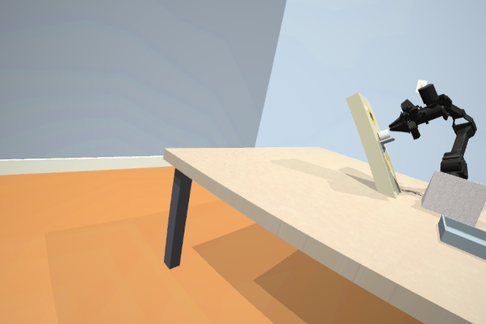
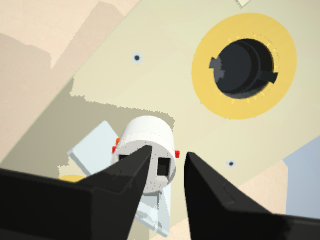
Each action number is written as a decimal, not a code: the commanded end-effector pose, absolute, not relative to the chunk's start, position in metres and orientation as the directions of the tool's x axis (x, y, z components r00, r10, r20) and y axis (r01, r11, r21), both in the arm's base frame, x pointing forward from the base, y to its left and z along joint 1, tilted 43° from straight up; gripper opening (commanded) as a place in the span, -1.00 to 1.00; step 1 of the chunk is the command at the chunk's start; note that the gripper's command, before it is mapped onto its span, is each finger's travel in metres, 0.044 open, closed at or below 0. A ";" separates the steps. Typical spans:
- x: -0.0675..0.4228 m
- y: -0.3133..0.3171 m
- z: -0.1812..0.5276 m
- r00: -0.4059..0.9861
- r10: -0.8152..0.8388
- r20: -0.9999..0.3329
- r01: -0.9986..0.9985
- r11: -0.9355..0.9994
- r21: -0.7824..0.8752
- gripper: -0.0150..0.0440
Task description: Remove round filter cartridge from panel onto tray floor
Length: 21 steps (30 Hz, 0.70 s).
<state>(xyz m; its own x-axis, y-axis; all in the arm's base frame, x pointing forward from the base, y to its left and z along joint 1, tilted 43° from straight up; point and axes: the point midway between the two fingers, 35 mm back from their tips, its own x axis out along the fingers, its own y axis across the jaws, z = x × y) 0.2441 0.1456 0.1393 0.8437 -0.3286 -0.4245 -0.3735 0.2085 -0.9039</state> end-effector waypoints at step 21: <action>0.272 0.212 0.212 0.850 -0.321 -0.417 -0.358 0.229 -0.905 0.31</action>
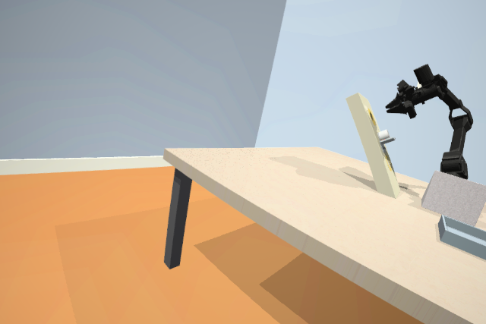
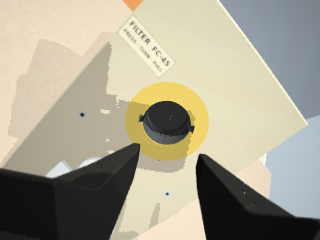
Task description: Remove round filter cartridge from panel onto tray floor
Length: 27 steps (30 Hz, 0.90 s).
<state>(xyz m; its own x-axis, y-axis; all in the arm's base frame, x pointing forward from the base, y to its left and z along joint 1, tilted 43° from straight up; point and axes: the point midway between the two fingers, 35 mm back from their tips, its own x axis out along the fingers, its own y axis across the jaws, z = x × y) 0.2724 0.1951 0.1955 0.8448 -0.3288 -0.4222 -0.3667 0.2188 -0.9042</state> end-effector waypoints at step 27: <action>0.236 0.157 0.148 0.551 -0.541 -0.636 -0.040 0.744 -0.667 0.54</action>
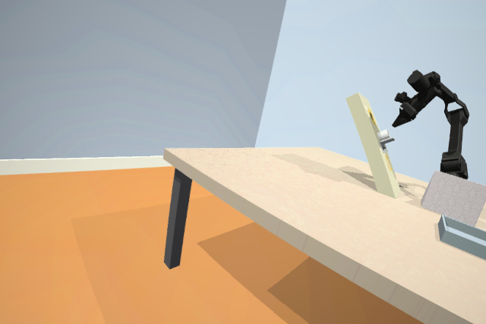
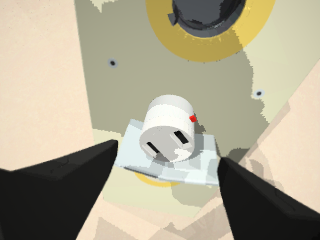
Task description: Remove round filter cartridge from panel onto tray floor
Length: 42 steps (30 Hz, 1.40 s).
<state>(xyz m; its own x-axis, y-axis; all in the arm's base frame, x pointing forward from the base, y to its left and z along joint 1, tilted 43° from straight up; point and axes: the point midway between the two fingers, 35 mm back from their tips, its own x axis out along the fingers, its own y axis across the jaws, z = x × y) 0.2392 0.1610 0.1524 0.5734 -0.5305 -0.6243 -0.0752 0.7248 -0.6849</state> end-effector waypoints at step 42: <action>0.261 0.133 0.119 0.548 -0.539 -0.640 -0.039 0.748 -0.663 0.18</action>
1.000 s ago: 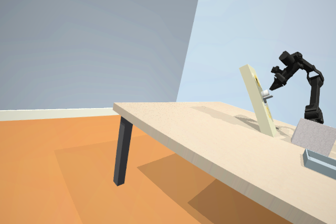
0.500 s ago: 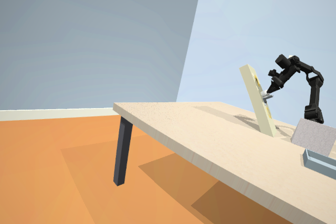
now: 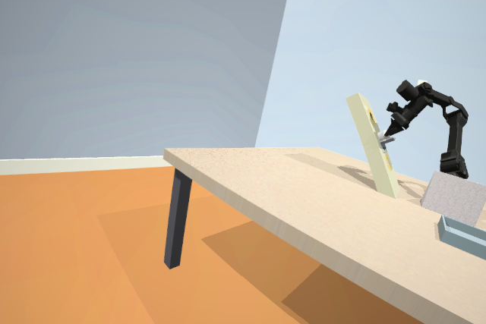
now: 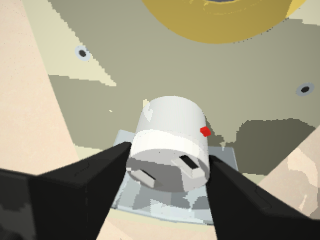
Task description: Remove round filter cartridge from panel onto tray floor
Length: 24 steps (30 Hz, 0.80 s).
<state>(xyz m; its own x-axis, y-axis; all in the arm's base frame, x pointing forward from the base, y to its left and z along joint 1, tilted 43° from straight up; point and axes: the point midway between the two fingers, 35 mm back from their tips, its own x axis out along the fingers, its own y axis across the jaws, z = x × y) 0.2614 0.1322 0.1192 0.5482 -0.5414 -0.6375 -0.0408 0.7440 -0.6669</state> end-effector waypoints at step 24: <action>0.254 0.174 0.161 0.562 -0.518 -0.645 -0.057 0.754 -0.655 -0.49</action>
